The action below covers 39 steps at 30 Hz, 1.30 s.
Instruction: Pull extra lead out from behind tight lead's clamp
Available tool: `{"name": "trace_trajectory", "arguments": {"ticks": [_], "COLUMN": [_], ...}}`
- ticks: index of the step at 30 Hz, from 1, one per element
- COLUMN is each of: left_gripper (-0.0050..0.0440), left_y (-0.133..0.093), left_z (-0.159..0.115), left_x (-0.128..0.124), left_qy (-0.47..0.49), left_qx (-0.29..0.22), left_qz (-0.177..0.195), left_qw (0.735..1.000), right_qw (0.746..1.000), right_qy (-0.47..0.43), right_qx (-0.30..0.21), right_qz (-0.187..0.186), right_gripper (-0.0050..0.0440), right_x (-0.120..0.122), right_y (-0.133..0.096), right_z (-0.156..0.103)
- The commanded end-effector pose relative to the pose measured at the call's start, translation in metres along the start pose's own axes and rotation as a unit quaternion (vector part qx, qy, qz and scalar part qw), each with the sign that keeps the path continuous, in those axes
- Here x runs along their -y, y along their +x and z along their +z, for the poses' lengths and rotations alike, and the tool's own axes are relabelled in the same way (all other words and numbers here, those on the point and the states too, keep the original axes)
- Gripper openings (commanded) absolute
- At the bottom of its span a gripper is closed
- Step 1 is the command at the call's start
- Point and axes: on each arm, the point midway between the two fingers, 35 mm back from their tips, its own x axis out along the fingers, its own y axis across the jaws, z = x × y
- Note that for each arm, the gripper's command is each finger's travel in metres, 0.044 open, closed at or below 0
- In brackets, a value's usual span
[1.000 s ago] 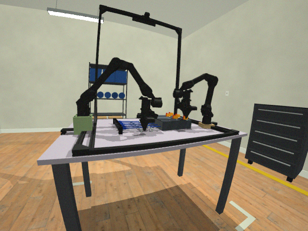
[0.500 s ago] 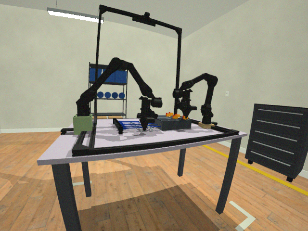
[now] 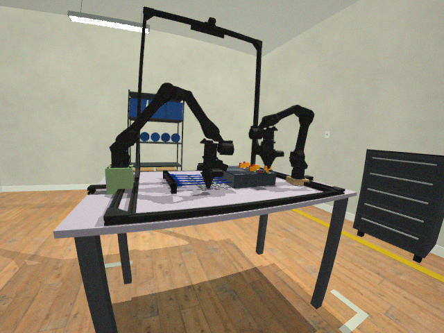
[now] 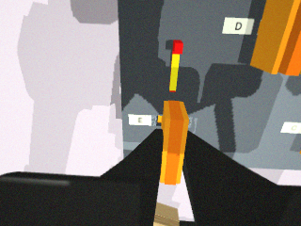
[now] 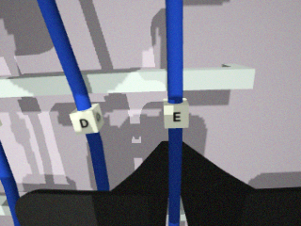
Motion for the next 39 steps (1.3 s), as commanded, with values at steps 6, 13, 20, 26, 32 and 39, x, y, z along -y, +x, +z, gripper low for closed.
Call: {"name": "trace_trajectory", "arguments": {"ticks": [6,13,20,26,32,39], "left_gripper": [-0.0050,-0.0050,-0.0050,-0.0050,-0.0050,-0.0050], "left_y": [-0.009,-0.013,-0.017,-0.016,-0.016,-0.016], "left_z": [0.003,0.003,0.003,0.003,0.003,0.003], "left_x": [0.001,0.001,0.000,0.000,0.000,0.000], "left_qy": [0.000,0.000,0.000,0.000,0.000,0.000], "left_qx": [0.012,0.012,0.012,0.009,0.009,0.006], "left_qz": [-0.002,-0.002,-0.002,-0.002,-0.002,-0.002], "left_qw": [1.000,1.000,1.000,1.000,1.000,1.000], "right_qw": [1.000,1.000,1.000,1.000,1.000,1.000], "right_qy": [0.000,0.000,0.000,0.000,0.000,0.000], "right_qx": [0.014,0.014,0.014,0.014,0.014,0.008], "right_qz": [-0.002,-0.002,-0.002,-0.002,-0.002,-0.001], "right_gripper": [-0.0050,-0.0050,-0.0050,-0.0050,-0.0050,-0.0050], "right_x": [0.001,0.001,0.001,0.001,0.001,0.001], "right_y": [-0.009,-0.009,-0.009,-0.033,-0.033,-0.050], "right_z": [0.006,0.006,0.006,0.006,0.006,0.003]}}
